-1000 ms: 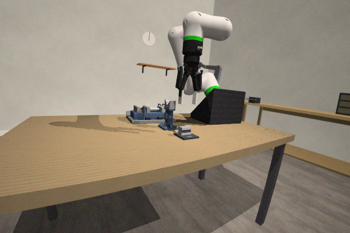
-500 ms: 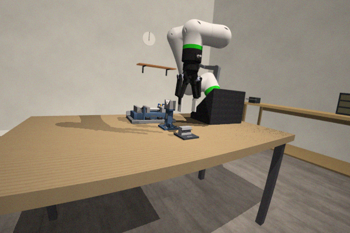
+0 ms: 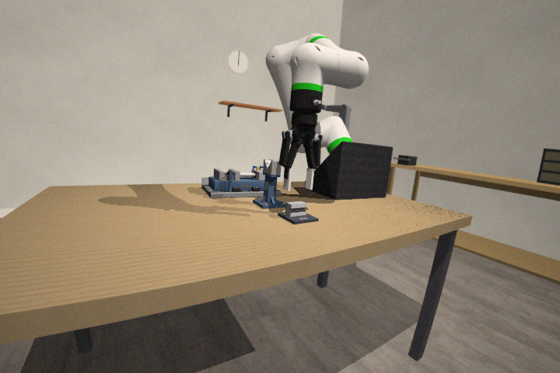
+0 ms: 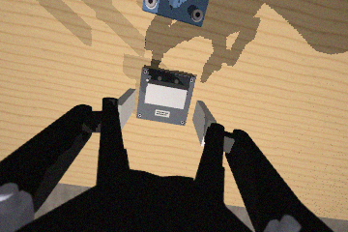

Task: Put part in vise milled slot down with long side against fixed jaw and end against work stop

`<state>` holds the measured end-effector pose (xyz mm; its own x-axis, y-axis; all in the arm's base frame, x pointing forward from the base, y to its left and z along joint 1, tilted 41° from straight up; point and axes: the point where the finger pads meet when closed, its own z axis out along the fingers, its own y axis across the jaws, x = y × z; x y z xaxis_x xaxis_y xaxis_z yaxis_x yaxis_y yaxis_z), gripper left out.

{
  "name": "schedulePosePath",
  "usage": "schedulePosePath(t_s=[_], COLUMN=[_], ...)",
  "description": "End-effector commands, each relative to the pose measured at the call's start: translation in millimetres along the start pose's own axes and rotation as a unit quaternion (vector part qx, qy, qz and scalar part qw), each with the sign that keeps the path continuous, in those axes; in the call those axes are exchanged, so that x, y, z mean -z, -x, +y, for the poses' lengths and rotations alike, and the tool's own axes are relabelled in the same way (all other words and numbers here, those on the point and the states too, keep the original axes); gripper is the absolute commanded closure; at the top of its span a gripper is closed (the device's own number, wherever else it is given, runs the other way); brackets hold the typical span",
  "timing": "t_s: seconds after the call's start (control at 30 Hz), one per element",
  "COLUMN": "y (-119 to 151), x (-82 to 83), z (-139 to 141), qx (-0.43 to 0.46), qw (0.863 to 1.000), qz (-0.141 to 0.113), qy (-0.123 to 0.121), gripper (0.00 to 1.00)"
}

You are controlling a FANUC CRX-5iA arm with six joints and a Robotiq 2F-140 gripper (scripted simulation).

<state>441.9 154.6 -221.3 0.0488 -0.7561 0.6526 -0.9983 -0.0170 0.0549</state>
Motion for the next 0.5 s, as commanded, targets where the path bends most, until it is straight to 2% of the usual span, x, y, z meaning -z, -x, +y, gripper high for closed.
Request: schedulePosePath(t_s=[0.0, 0.47], y=[0.2, 0.2], x=[-5.3, -32.2], z=[-0.2, -0.3], qx=[0.000, 0.000], qw=[1.000, 1.000], qz=[0.000, 0.000], qy=[0.000, 0.000], gripper=[0.49, 0.49])
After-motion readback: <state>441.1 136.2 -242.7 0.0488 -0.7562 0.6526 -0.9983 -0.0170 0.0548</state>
